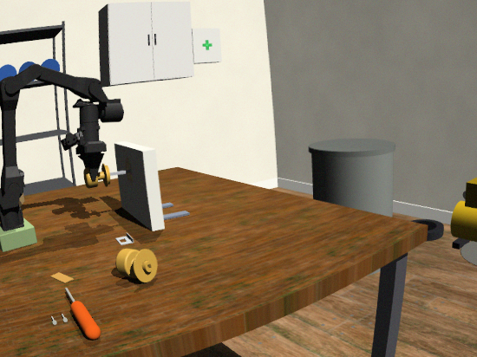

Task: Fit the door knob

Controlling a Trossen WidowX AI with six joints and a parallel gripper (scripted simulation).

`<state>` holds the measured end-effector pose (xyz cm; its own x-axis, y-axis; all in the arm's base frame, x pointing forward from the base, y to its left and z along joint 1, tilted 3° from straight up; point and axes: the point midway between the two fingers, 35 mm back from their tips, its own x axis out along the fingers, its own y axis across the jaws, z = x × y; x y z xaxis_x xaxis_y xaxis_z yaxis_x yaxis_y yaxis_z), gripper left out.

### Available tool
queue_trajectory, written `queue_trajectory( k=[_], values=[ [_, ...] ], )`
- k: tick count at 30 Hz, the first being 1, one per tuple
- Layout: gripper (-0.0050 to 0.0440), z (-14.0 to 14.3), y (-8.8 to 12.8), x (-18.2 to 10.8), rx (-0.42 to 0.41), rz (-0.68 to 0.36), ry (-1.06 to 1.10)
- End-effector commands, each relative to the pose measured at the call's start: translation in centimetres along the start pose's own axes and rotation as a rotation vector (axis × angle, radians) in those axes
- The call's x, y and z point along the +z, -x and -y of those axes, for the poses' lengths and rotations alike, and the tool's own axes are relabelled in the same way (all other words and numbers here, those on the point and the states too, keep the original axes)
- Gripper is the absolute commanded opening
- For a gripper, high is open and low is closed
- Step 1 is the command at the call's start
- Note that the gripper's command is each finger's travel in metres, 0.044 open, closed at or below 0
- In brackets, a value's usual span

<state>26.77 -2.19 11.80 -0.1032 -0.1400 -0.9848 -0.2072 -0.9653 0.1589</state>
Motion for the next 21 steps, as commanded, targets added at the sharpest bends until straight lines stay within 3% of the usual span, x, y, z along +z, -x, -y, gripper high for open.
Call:
queue_trajectory(
  k=[1, 21],
  values=[
    [0.0000, -0.1, 0.2, -0.4, 0.004, -0.013, 0.002],
    [0.0000, -0.1, 0.3, -1.9, 0.004, -0.013, 0.002]
  ],
)
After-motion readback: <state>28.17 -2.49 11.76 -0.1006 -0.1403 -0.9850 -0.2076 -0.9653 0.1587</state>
